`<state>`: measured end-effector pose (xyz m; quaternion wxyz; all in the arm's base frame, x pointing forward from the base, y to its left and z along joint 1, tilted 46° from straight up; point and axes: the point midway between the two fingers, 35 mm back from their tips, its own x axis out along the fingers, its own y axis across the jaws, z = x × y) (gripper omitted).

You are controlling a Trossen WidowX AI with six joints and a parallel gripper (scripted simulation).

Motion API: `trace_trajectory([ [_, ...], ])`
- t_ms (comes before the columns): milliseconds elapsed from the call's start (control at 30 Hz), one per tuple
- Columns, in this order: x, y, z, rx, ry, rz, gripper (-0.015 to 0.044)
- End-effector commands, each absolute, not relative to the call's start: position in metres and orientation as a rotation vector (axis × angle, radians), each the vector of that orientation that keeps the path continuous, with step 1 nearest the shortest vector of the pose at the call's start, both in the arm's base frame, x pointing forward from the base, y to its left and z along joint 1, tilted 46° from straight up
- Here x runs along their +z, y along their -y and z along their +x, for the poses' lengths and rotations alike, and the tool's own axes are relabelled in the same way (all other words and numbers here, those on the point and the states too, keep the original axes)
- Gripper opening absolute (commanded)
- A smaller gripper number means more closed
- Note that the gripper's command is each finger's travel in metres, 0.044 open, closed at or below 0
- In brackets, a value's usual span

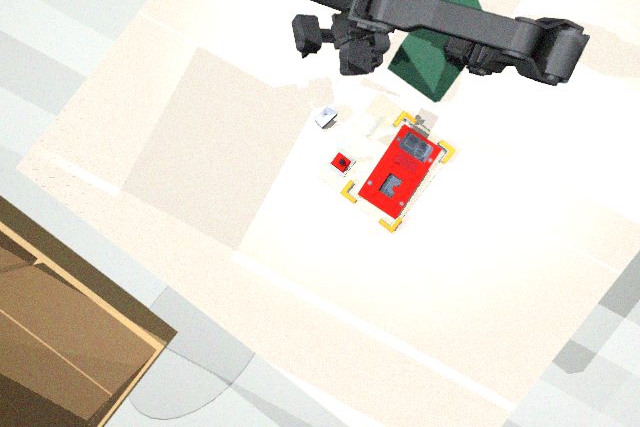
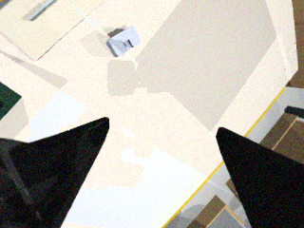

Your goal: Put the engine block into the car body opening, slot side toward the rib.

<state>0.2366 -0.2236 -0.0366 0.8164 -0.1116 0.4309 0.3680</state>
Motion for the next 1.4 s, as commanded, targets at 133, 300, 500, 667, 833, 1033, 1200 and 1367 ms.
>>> trace_trajectory([
  [133, -0.048, 0.189, 0.271, 1.055, -0.869, -0.352, 0.0440],
  [300, -0.054, 0.164, 0.289, 1.219, -0.823, -0.419, 0.0440],
  [500, -0.060, 0.132, 0.307, 1.414, -0.756, -0.492, 0.0440],
  [667, -0.062, 0.118, 0.312, 1.495, -0.724, -0.520, 0.0440],
  [833, -0.068, 0.112, 0.312, 1.495, -0.724, -0.520, 0.0440],
  [1033, -0.087, 0.092, 0.309, 1.495, -0.723, -0.520, 0.0440],
  [1200, -0.093, 0.085, 0.308, 1.495, -0.723, -0.519, 0.0440],
  [1367, -0.096, 0.081, 0.307, 1.495, -0.722, -0.519, 0.0440],
])
